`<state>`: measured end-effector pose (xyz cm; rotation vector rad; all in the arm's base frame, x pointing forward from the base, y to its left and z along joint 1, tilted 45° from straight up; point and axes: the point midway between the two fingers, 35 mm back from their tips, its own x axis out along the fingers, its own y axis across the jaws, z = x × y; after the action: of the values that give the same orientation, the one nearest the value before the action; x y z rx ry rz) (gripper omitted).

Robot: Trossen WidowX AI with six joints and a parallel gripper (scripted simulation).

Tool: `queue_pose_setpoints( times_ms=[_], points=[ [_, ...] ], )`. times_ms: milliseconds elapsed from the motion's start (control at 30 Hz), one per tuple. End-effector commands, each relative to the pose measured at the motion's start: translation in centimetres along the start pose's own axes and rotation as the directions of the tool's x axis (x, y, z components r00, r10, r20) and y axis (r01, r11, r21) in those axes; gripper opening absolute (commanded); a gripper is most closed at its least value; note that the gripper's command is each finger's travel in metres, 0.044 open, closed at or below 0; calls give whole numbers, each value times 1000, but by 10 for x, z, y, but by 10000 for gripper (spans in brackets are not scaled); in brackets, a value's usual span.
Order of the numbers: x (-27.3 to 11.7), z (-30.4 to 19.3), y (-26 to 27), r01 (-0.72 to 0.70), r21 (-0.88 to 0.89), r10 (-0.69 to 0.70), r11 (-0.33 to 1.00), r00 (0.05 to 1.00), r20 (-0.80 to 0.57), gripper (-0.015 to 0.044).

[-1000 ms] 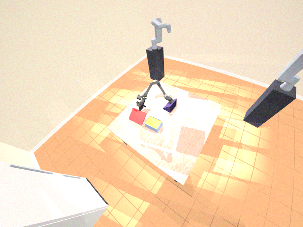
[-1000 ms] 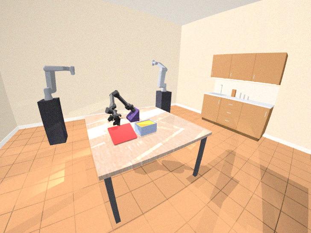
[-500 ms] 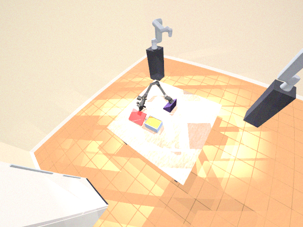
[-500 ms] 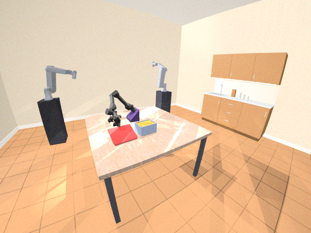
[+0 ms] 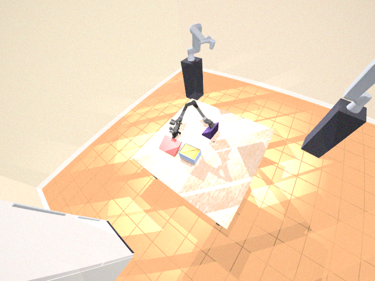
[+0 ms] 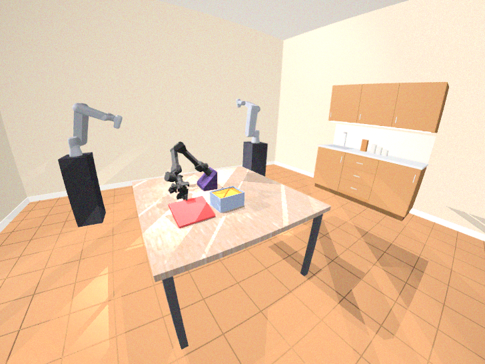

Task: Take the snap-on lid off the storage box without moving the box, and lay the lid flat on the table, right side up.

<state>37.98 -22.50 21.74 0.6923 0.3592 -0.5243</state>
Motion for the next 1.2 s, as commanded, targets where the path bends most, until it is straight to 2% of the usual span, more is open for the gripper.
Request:
queue_pose_setpoints(
  times_ms=[0,400,733,800,1000,1167],
  points=[
    [7,-4,-12,26,3,-26,1000,1000,-12,0],
    [13,-4,-20,27,2,-27,1000,1000,-12,0],
    [6,1,-8,26,3,-26,1000,1000,-12,263],
    [6,1,-8,26,3,-26,1000,1000,-12,275],
    [-2,0,-16,27,2,-27,1000,1000,-12,433],
    [-10,0,-22,27,2,-27,1000,1000,-12,440]
  ],
)
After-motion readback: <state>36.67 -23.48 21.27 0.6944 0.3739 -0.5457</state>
